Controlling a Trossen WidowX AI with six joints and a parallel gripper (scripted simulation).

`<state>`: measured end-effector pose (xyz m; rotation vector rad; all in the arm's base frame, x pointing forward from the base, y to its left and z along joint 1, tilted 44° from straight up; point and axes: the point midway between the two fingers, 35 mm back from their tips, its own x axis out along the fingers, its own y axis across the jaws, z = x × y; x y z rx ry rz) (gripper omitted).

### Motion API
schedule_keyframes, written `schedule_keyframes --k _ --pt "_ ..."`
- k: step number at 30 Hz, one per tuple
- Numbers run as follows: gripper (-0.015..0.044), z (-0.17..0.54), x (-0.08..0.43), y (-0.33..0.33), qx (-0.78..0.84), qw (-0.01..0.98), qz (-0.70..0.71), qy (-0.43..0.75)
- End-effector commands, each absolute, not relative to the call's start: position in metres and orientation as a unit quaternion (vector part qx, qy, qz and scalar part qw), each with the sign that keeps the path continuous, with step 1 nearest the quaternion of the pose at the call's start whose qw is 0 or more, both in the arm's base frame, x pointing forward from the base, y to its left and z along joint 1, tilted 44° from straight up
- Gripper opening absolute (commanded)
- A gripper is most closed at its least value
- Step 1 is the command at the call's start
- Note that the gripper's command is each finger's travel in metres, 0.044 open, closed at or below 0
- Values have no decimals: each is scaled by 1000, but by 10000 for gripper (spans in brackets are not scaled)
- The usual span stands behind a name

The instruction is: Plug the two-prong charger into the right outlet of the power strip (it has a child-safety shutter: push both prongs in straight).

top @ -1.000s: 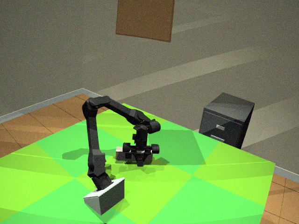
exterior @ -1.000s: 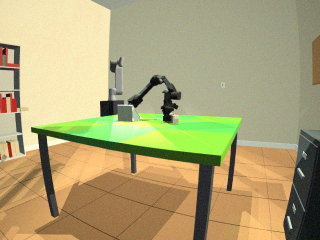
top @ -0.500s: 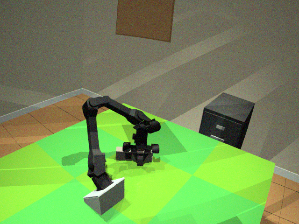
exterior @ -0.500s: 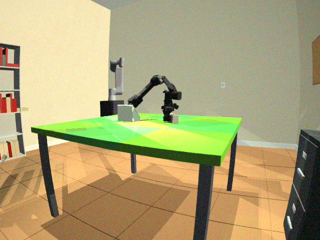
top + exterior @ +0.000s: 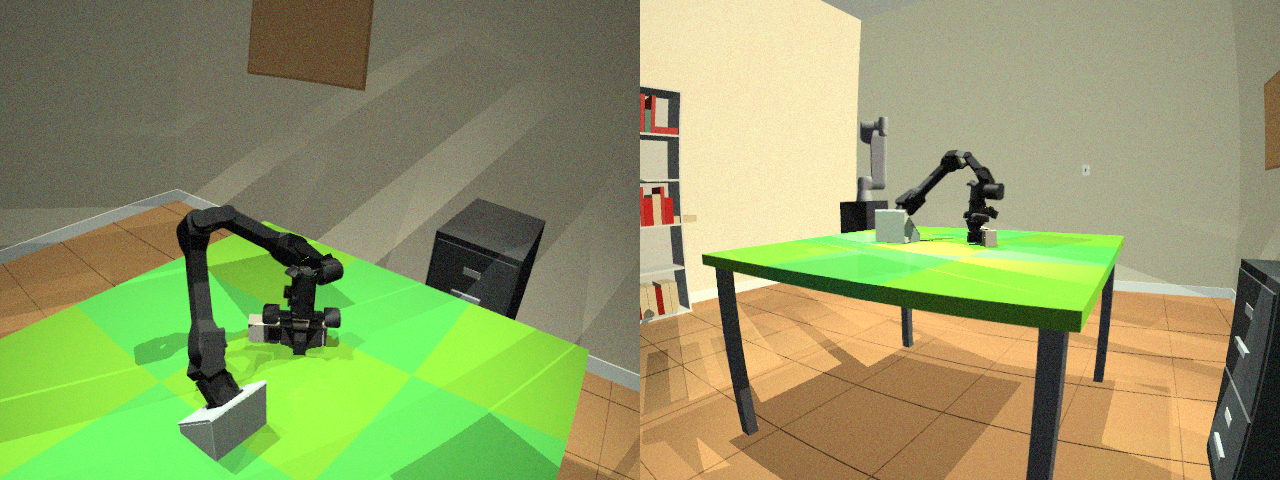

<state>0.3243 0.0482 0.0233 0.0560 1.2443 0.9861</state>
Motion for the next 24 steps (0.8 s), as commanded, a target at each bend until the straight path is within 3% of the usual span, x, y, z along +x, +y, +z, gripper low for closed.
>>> schedule_keyframes --k 1,24 --pt "0 27 333 55 20 707 448 546" --pt "0 25 332 55 20 707 448 546"
